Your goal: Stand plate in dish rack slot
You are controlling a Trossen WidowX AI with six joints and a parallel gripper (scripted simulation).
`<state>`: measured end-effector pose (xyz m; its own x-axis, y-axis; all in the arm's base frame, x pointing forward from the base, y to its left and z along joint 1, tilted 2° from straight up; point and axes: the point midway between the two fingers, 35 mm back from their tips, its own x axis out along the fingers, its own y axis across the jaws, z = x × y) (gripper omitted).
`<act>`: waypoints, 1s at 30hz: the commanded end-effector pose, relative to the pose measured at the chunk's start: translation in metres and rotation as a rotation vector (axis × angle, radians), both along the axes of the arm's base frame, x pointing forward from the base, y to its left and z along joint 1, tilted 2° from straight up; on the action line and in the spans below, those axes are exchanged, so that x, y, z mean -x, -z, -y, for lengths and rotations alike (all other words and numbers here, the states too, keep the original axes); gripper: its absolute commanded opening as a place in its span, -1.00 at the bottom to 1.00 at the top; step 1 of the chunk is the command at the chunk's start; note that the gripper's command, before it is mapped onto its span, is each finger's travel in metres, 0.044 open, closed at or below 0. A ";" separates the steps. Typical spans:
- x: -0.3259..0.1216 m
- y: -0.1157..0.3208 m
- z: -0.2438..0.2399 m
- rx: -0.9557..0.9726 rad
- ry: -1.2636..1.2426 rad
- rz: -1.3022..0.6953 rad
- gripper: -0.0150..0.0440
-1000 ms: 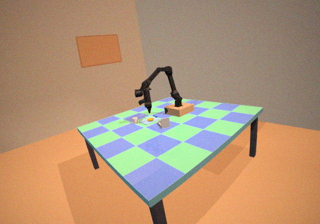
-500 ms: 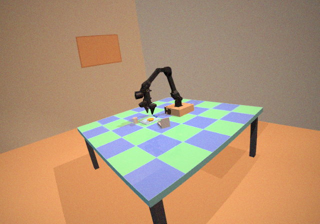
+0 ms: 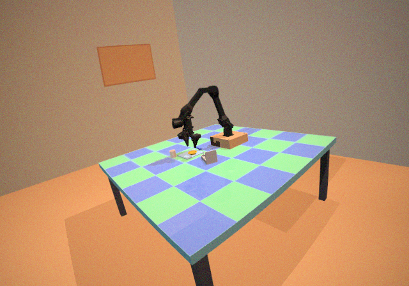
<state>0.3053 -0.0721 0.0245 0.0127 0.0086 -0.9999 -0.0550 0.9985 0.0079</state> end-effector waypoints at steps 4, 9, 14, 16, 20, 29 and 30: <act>0.000 0.012 0.001 0.002 -0.007 -0.007 0.86; 0.000 0.021 0.001 0.002 -0.007 -0.007 0.86; 0.000 0.029 0.001 0.002 -0.007 -0.007 0.86; 0.000 0.032 0.001 0.002 -0.007 -0.007 0.86; 0.000 0.038 0.001 0.002 -0.007 -0.007 0.86; 0.001 0.051 0.000 0.002 -0.007 -0.008 0.86; 0.001 0.052 0.000 0.002 -0.007 -0.008 0.86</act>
<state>0.3052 -0.0719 -0.0238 0.0090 0.0095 -0.9999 -0.0568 0.9983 0.0090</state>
